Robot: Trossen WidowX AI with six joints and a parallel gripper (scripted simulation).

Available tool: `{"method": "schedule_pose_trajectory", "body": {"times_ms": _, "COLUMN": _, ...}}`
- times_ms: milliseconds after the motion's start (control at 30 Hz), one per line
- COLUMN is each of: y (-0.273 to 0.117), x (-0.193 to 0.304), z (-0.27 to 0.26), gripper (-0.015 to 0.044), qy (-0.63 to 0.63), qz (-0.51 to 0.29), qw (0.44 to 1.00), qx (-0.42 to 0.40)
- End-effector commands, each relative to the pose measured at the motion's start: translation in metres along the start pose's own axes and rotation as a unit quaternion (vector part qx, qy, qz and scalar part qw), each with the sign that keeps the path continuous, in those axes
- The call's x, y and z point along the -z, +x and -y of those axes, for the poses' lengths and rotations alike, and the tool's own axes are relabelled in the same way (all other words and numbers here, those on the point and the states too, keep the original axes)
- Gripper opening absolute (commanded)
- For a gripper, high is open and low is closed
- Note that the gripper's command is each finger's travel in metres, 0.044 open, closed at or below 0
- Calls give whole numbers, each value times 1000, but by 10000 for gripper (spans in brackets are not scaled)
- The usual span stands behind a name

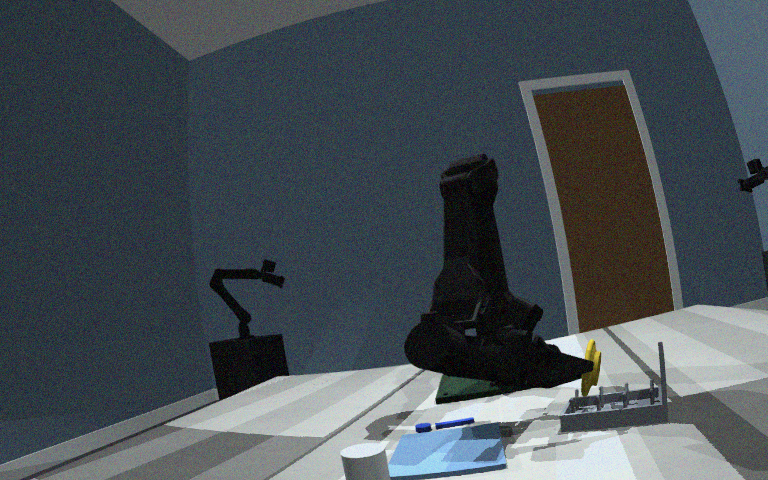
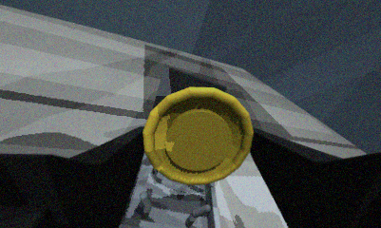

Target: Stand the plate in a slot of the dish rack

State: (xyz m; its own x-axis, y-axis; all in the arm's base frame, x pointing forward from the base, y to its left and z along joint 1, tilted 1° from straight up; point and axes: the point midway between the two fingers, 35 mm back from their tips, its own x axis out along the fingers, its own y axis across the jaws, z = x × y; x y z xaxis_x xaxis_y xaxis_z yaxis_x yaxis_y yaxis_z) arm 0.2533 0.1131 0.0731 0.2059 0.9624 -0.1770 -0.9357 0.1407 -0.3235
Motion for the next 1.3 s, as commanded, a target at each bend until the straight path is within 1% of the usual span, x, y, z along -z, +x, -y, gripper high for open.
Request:
{"method": "schedule_pose_trajectory", "body": {"times_ms": 0, "y": 4, "x": 15, "z": -8, "gripper": 0, "qy": 8, "qz": -1, "qw": 1000, "qx": -1}}
{"method": "schedule_pose_trajectory", "body": {"times_ms": 567, "y": 3, "x": 13, "z": -5, "gripper": 0, "qy": 2, "qz": -1, "qw": 1000, "qx": -1}}
{"method": "schedule_pose_trajectory", "body": {"times_ms": 1067, "y": 4, "x": 14, "z": -6, "gripper": 394, "qy": 2, "qz": -1, "qw": 1000, "qx": -1}}
{"method": "schedule_pose_trajectory", "body": {"times_ms": 1267, "y": 4, "x": 14, "z": -6, "gripper": 400, "qy": 2, "qz": -1, "qw": 1000, "qx": -1}}
